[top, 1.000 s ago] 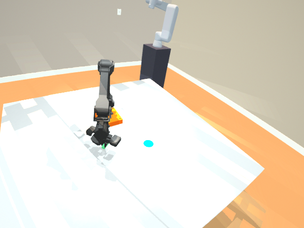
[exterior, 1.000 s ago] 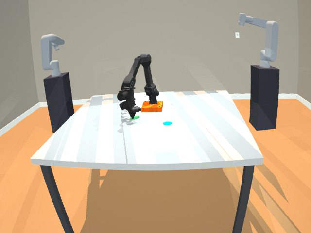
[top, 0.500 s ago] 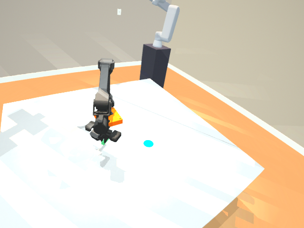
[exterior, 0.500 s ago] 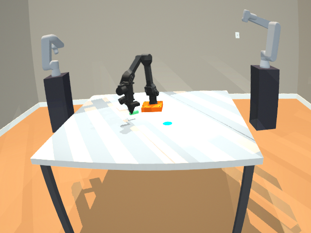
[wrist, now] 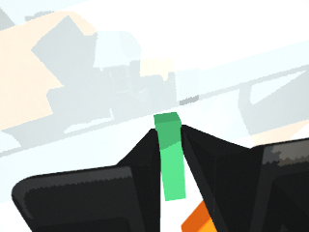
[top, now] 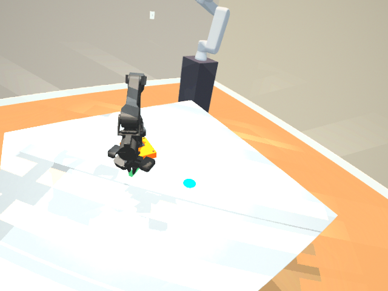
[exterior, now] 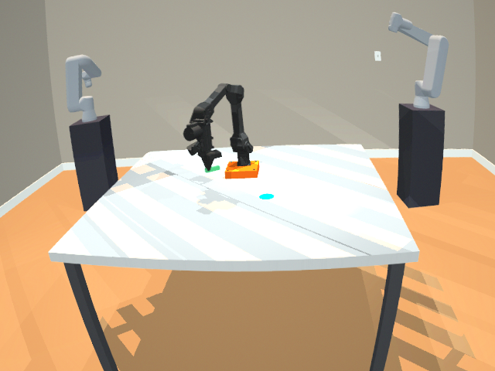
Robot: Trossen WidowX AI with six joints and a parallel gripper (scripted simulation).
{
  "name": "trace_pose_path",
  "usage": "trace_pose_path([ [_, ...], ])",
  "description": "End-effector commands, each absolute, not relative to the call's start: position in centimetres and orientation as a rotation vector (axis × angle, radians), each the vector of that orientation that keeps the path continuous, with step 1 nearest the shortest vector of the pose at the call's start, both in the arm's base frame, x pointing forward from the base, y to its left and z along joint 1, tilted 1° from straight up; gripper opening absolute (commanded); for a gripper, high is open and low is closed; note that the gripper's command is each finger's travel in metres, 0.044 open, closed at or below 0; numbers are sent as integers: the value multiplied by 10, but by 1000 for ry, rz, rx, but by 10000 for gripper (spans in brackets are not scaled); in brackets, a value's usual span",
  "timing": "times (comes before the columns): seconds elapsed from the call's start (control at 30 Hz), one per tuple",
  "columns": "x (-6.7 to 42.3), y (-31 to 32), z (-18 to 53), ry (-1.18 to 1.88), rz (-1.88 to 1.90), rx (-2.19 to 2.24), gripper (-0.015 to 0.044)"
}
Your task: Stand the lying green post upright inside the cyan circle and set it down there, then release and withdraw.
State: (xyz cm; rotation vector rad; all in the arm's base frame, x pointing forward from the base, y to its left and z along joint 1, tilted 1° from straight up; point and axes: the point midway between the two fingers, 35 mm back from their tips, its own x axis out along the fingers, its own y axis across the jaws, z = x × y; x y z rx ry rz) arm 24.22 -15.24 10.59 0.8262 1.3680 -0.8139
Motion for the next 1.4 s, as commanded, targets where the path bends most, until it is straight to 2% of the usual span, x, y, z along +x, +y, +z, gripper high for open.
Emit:
trace_pose_path([
  [0.0,241,-152,120,1360,-808,823,23],
  [0.33,239,-148,136,1365,-796,812,23],
  [1.37,296,-84,147,1505,-238,236,23],
])
